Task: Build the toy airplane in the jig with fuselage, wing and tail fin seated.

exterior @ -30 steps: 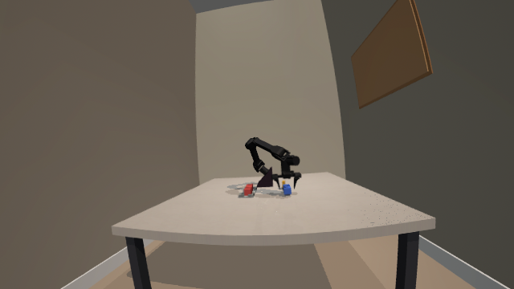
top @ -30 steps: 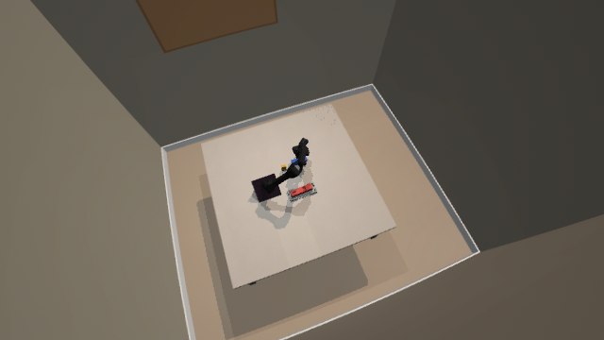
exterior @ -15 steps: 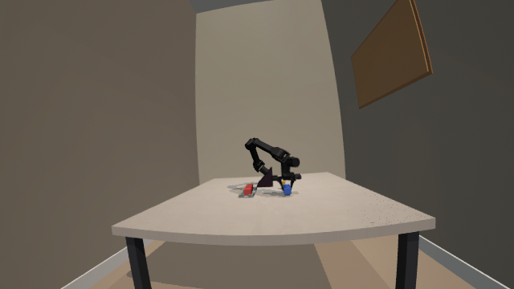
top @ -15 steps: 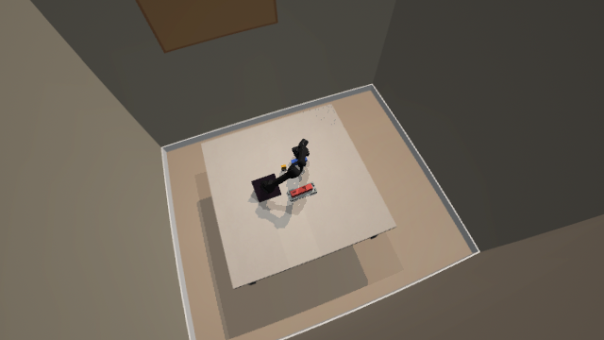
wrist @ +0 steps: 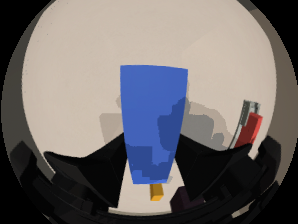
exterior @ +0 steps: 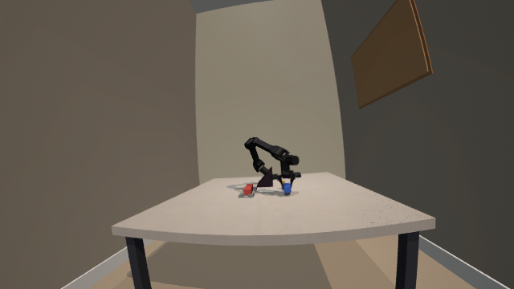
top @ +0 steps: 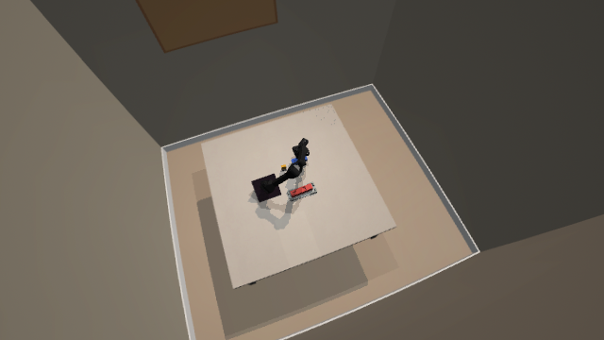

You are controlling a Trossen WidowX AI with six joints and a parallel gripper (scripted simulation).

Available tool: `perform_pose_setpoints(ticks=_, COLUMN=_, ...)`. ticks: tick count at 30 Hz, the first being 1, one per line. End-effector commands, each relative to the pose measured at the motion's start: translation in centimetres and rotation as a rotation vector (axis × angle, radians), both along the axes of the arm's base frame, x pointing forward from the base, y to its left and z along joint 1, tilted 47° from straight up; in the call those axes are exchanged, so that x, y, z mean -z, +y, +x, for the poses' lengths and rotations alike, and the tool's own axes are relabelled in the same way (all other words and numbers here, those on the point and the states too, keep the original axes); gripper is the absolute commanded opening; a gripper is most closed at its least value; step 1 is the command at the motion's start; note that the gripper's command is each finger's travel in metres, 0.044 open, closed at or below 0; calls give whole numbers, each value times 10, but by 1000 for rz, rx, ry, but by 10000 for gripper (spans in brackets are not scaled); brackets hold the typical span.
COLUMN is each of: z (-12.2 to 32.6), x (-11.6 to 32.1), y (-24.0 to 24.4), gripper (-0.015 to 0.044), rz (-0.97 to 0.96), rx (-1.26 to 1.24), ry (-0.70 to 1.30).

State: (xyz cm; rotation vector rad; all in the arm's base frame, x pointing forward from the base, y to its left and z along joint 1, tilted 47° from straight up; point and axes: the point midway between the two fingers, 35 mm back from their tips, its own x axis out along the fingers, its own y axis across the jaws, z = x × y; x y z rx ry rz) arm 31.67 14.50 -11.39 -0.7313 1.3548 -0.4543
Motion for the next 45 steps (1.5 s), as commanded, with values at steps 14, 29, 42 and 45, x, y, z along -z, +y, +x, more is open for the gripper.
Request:
perform_pose_setpoints(ticks=14, z=-4, x=-32, y=39, gripper=0, rz=6, rx=-5, ry=-3)
perform_pose_setpoints(ticks=29, z=-16, x=-65, y=70, gripper=0, rz=-13, rx=-3, ry=10)
perform_pose_setpoints(ticks=42, z=-18, x=-89, y=74, gripper=0, rz=-9, rx=40, ry=-26)
perform_pose_setpoints(ticks=45, z=-15, x=-96, y=68, gripper=0, rz=3, rx=76, ry=-61)
